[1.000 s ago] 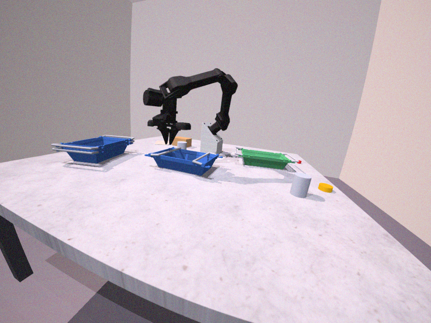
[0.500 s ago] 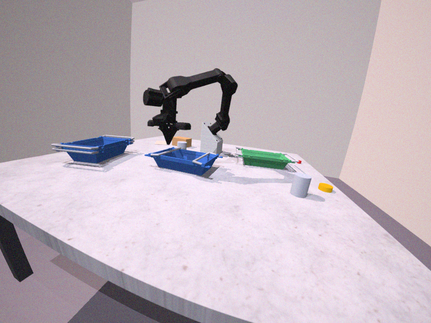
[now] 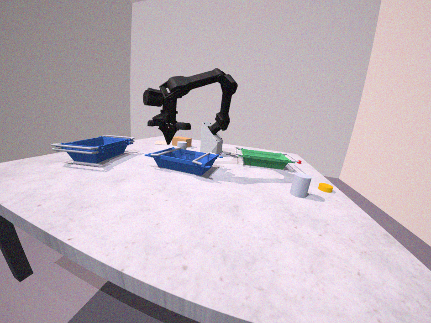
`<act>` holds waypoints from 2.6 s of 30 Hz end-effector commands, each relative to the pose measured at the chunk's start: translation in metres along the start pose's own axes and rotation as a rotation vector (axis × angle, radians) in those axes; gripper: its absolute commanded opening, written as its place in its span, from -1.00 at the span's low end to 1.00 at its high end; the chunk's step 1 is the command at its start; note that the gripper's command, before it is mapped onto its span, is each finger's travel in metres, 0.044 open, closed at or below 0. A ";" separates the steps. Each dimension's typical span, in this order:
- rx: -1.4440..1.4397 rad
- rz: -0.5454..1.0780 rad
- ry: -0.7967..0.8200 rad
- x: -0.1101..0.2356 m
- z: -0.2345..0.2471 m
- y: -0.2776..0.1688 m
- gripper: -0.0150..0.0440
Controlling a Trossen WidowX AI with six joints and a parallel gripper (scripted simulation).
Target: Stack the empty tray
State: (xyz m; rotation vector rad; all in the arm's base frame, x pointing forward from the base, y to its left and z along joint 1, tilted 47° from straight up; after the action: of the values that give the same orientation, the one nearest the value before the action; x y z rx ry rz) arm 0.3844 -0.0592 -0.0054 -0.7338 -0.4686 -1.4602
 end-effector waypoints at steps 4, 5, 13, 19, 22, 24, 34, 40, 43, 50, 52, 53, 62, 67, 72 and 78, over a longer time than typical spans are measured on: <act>0.000 0.000 0.000 0.000 0.000 0.000 -0.49; 0.000 0.000 0.000 0.000 0.000 0.000 -0.49; 0.000 0.000 0.000 0.000 0.000 0.000 -0.49; 0.000 0.000 0.000 0.000 0.000 0.000 -0.49; 0.000 0.000 0.000 0.000 0.000 0.000 -0.49; 0.000 0.000 0.000 0.000 0.000 0.000 -0.49; 0.000 0.000 0.000 0.000 0.000 0.000 -0.49; 0.000 0.000 0.000 0.000 0.000 0.000 -0.31; 0.000 0.000 0.000 0.000 0.000 0.000 -0.05; -0.001 -0.001 -0.003 0.049 0.000 0.002 0.58; -0.001 0.000 -0.002 0.079 0.000 -0.001 0.75; -0.001 0.001 -0.001 0.088 0.001 -0.002 0.84; -0.171 0.051 -0.179 0.021 0.119 -0.013 1.00; -0.282 0.016 -0.283 -0.001 0.194 -0.045 1.00; -0.369 -0.040 -0.338 -0.018 0.248 -0.085 1.00; -0.475 -0.118 -0.356 -0.031 0.293 -0.134 1.00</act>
State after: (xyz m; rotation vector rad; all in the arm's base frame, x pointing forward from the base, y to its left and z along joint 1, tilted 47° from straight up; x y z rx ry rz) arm 0.3265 0.1425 0.1813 -1.3018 -0.4657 -1.5114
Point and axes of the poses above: the point midway between the two fingers, 35 mm back from their tips, its own x axis back along the fingers, its own z axis across the jaws, y = z × x, the point moved 9 cm from there along x, back along the fingers, and after that the axes turned 13 degrees about -x, right-handed, at the moved point
